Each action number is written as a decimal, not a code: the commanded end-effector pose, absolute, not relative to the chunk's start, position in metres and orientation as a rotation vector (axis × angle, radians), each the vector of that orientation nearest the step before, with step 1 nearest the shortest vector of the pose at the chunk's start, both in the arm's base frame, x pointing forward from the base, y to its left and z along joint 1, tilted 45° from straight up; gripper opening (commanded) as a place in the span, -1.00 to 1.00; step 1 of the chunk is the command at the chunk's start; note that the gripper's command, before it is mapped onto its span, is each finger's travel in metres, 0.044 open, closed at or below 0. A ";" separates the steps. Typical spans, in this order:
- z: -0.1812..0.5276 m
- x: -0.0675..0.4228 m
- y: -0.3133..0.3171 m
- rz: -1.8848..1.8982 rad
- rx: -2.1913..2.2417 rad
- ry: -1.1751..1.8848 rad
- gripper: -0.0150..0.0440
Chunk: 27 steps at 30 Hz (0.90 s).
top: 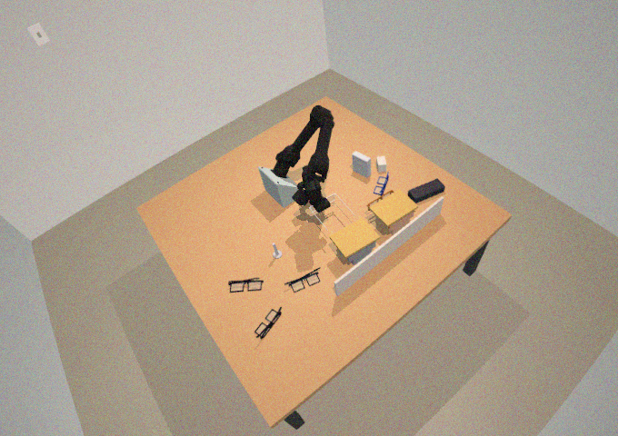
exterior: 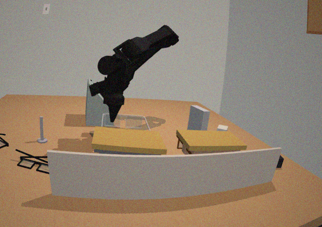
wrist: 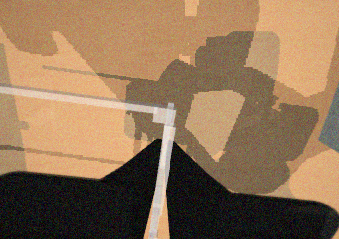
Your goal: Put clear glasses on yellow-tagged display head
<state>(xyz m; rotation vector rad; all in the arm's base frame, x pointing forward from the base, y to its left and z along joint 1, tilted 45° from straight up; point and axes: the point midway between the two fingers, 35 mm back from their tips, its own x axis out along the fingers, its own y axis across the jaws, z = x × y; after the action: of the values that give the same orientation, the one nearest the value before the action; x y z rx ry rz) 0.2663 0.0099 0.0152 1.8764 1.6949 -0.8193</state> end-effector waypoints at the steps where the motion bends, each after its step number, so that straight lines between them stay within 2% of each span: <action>1: 0.014 0.269 0.010 -0.822 1.884 1.695 -0.49; 27: 0.011 0.302 0.008 -0.820 1.886 1.686 -0.49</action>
<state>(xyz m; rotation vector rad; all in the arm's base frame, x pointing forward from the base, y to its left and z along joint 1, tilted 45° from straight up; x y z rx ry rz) 0.2953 0.0087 0.0111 1.8790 1.6873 -0.8185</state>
